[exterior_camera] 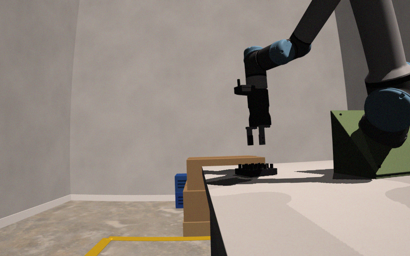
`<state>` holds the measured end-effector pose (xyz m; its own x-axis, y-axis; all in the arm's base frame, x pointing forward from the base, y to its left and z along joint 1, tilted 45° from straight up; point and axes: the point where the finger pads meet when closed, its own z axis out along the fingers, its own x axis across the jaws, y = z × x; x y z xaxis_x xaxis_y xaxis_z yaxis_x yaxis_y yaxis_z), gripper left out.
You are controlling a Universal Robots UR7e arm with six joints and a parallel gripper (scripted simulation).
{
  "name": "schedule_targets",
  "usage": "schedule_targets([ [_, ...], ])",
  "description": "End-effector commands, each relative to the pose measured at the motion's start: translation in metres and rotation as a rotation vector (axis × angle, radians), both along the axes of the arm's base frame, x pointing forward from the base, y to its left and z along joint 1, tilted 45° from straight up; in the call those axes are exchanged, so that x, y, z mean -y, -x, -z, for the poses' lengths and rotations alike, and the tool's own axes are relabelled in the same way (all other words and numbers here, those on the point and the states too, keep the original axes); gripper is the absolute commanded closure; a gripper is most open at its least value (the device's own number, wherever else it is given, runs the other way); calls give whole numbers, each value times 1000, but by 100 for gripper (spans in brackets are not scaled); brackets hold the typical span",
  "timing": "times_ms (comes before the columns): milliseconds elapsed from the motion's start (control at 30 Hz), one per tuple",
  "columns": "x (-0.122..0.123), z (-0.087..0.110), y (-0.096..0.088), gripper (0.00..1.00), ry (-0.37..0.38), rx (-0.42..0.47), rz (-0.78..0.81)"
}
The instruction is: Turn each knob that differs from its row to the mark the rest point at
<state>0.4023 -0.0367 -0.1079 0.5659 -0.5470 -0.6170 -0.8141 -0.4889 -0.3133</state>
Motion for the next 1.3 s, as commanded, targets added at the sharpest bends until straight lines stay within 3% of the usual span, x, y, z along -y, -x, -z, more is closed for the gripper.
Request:
schedule_targets([
  [0,5,35,18,0,8,-83,119],
  [267,4,52,31,0,2,-139,187],
  [1267,5,52,30,0,3,-138,187],
])
